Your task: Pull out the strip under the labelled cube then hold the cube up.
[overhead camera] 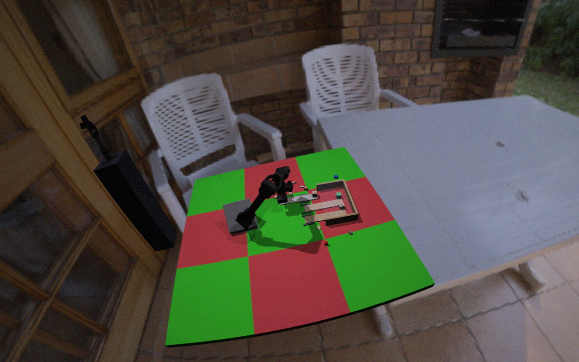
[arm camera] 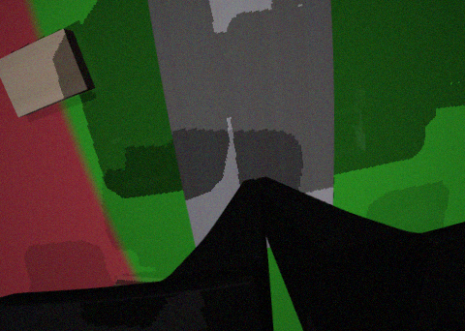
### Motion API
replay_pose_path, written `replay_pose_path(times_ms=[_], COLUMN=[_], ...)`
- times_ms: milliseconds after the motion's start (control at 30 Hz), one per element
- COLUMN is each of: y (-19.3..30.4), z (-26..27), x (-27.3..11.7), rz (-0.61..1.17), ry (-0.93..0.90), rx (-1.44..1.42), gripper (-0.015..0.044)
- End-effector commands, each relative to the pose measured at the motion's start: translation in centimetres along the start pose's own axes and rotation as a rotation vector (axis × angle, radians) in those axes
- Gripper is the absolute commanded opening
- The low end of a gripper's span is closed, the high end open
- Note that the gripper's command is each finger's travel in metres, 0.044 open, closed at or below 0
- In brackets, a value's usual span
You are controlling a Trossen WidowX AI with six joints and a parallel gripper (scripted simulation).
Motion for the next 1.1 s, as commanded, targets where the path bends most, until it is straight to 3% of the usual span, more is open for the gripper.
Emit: replay_pose_path(times_ms=[0,633,800,967,1067], y=[1.2,3.2,2.4,2.3,1.0], z=[-0.3,-0.4,0.1,0.1,0.1], x=[0.5,0.4,-4.0,-4.2,-4.1], rz=[0.023,0.024,0.023,0.024,0.023], ry=[0.008,0.008,0.006,0.006,0.008], rx=[-0.006,-0.007,-0.007,-0.007,0.139], gripper=[0.0,0.0,0.0,0.0,0.0079])
Point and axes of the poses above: the point midway between the two fingers, 35 mm back from their tips, its own x axis out along the fingers, its own z axis across the jaws, y = z × x, the point moved 4 cm from there along -x, back along the fingers, and after that the axes turned 4 degrees about x, right-handed, at the moved point
